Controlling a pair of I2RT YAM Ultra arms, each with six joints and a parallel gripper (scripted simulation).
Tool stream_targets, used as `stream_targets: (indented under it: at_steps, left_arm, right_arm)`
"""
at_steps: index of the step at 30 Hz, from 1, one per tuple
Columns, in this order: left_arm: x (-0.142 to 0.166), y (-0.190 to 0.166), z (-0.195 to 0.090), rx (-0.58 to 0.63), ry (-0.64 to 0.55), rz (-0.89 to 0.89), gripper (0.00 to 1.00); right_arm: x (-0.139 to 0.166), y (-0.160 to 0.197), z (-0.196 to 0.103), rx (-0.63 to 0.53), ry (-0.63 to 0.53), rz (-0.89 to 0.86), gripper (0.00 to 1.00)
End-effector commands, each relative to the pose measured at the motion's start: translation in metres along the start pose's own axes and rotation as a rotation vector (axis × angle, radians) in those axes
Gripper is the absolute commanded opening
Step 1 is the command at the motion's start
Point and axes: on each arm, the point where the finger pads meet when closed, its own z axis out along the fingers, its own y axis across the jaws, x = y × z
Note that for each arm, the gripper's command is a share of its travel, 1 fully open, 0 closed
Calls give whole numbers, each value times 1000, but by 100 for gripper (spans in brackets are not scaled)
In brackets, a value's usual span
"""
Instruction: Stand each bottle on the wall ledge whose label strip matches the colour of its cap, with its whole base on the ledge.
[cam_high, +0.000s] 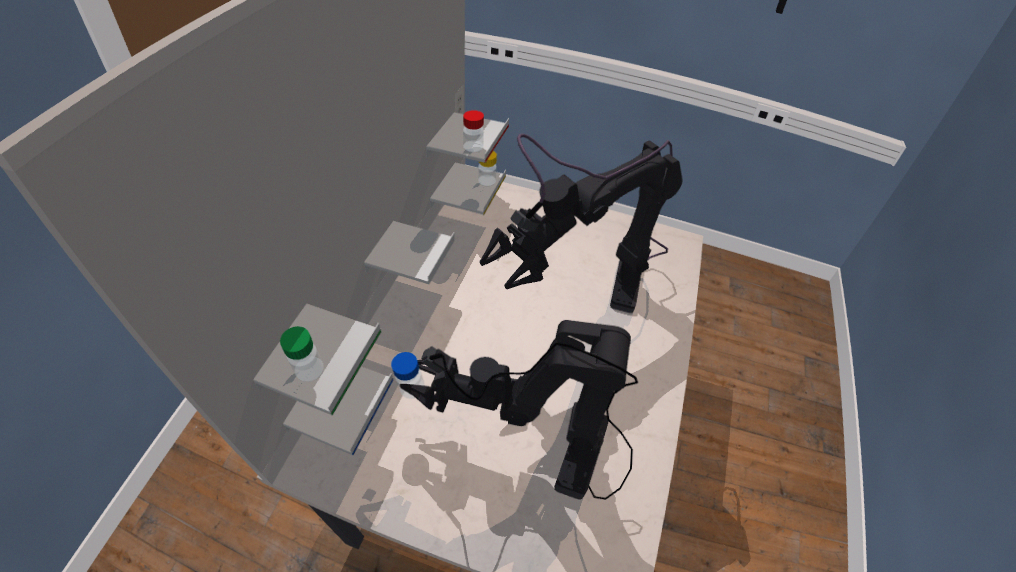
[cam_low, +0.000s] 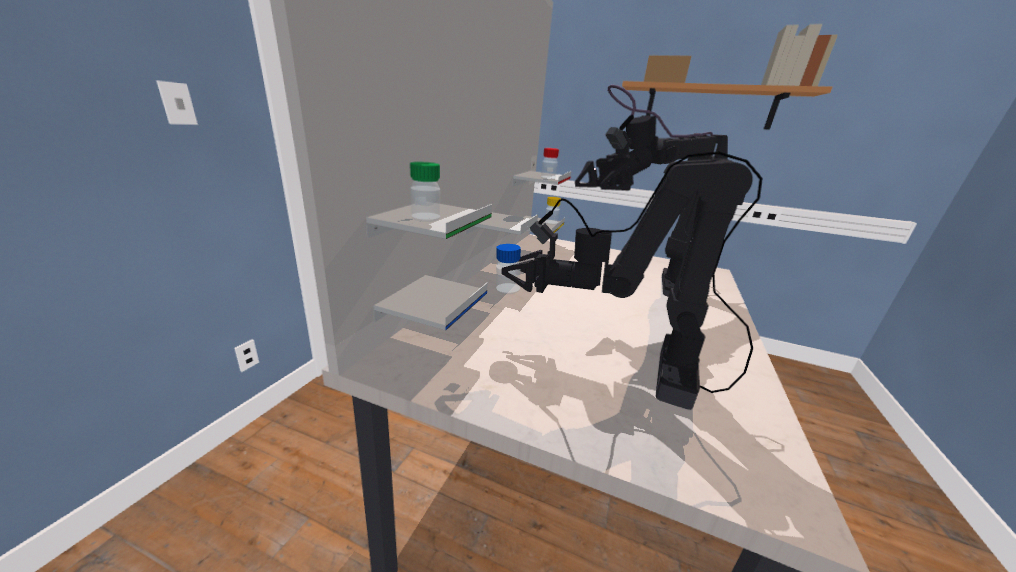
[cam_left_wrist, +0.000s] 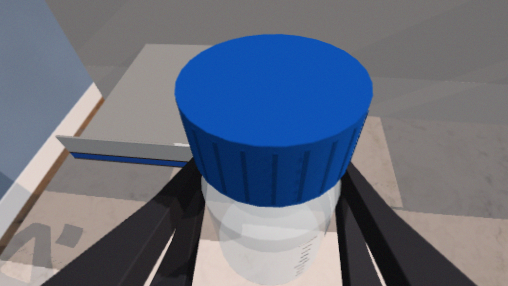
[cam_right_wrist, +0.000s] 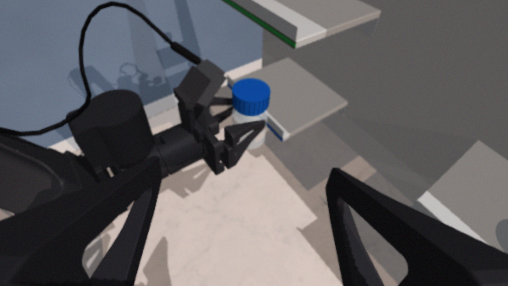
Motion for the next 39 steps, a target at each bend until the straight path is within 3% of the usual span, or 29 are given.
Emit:
stream_targets:
  at_steps: [1,13,31,39]
  left_arm:
    - [-28,4,13,10,-88,10,52]
    - [-29,16,27,-1,-89,10,52]
    - [-57,18,31,-12,-119,13,52]
    - [-58,15,55,-12,-134,17,52]
  right_arm:
    - [9,0,5,8,17,5,88]
    - [9,0,5,8,17,5,88]
    - [9,0,5,8,17,5,88]
    - [9,0,5,8,17,5,88]
